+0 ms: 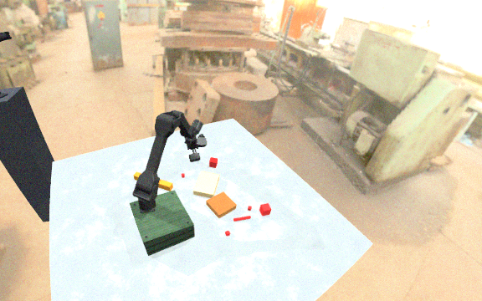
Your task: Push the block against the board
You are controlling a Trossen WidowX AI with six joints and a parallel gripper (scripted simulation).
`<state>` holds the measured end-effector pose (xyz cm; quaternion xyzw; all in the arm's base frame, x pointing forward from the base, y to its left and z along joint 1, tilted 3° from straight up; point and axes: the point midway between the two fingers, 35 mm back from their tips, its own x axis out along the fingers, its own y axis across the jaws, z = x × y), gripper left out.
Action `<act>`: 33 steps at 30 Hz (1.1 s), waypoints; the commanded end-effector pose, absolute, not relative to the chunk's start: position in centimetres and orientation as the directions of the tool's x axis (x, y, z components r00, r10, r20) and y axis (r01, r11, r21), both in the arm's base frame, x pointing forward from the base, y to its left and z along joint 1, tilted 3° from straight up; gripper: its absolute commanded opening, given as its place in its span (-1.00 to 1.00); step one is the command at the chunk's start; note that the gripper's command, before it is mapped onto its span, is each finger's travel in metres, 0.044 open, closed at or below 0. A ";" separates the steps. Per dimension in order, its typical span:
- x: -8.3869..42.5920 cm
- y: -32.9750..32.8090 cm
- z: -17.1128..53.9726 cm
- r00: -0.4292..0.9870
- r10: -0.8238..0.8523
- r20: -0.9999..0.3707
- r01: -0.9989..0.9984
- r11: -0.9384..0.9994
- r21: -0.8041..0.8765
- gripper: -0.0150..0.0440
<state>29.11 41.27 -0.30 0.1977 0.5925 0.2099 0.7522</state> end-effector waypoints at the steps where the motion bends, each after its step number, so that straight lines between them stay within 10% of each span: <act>1: 29.1 41.3 -0.3 0.210 0.550 -0.808 -0.081 0.834 0.546 0.78; 15: 36.0 30.5 1.1 0.249 0.354 -0.902 0.160 0.903 0.398 -0.47; 33: 38.1 11.1 2.7 0.088 0.026 -0.996 0.492 0.868 0.066 -0.49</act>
